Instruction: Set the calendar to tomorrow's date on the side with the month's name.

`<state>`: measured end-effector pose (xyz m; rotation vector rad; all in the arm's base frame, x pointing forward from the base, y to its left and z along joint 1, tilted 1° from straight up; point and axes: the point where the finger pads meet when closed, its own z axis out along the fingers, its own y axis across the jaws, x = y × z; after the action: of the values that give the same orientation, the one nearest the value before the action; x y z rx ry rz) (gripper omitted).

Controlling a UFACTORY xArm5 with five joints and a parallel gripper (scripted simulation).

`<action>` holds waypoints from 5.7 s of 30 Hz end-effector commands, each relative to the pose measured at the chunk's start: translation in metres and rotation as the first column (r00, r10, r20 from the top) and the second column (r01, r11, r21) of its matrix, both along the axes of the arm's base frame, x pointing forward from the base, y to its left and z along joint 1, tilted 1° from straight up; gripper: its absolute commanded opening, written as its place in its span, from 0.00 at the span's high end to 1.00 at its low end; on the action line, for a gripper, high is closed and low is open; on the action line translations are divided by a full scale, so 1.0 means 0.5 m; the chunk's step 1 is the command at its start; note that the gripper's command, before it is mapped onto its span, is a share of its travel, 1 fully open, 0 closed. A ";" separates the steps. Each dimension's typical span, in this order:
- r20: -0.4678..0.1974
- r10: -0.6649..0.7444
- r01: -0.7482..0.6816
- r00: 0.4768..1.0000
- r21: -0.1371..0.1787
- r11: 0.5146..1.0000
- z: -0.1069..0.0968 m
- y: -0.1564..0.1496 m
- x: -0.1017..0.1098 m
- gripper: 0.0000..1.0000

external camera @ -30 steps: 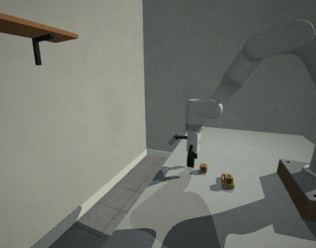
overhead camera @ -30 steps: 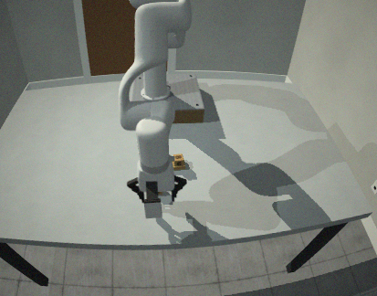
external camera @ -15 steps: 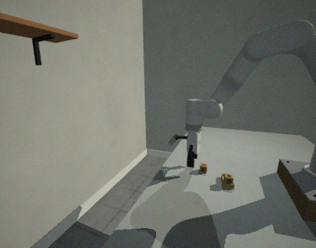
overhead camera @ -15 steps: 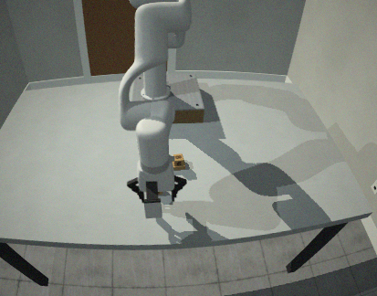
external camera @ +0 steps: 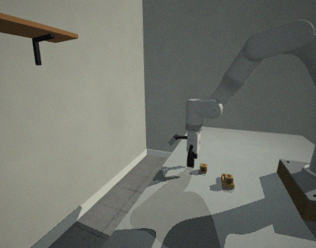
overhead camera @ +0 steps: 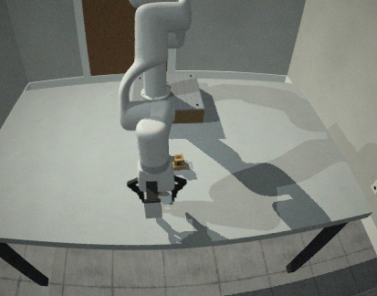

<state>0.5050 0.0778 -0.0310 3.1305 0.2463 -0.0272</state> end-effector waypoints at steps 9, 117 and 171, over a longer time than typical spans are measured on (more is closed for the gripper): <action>0.004 0.000 0.000 1.000 0.001 1.000 0.003 0.001 0.003 0.00; 0.019 -1.000 1.000 -0.008 -0.009 -0.008 0.131 -0.017 -0.106 0.00; 0.019 -1.000 1.000 -0.009 -0.010 -0.009 0.113 -0.016 -0.106 0.51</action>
<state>0.4507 0.0695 0.0277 2.3705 -2.0427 -0.0164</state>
